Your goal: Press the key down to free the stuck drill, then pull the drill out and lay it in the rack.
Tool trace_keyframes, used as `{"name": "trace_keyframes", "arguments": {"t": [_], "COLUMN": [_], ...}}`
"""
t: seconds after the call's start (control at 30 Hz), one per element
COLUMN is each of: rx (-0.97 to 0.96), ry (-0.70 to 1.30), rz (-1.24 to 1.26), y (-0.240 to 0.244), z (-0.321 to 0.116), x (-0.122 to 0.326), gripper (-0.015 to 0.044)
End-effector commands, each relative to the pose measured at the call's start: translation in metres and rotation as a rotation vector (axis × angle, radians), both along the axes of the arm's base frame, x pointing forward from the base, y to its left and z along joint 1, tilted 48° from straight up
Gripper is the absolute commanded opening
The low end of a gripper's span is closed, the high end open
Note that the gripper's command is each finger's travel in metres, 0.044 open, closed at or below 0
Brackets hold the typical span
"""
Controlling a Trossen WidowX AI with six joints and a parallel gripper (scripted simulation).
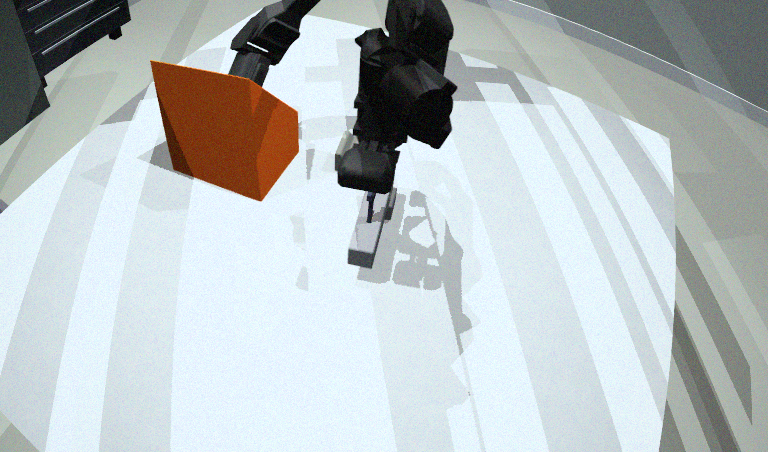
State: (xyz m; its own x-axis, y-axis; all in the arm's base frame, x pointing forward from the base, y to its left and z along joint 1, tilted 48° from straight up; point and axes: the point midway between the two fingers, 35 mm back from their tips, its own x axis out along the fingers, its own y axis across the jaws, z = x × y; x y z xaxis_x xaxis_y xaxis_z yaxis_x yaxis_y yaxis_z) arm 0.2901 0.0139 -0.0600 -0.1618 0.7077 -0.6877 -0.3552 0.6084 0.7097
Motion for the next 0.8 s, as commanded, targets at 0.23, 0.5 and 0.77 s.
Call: {"name": "trace_keyframes", "arguments": {"t": [0.23, 0.5, 0.77], "rx": [0.004, 0.004, 0.005], "ry": [0.012, 0.012, 0.012], "rz": [0.017, 0.017, 0.017], "y": [0.011, 0.0127, 0.0142], "z": [-0.0095, -0.0119, -0.0133], "x": [-0.0057, -0.0086, -0.0058], "gripper": [0.0, 0.0, 0.0]}}
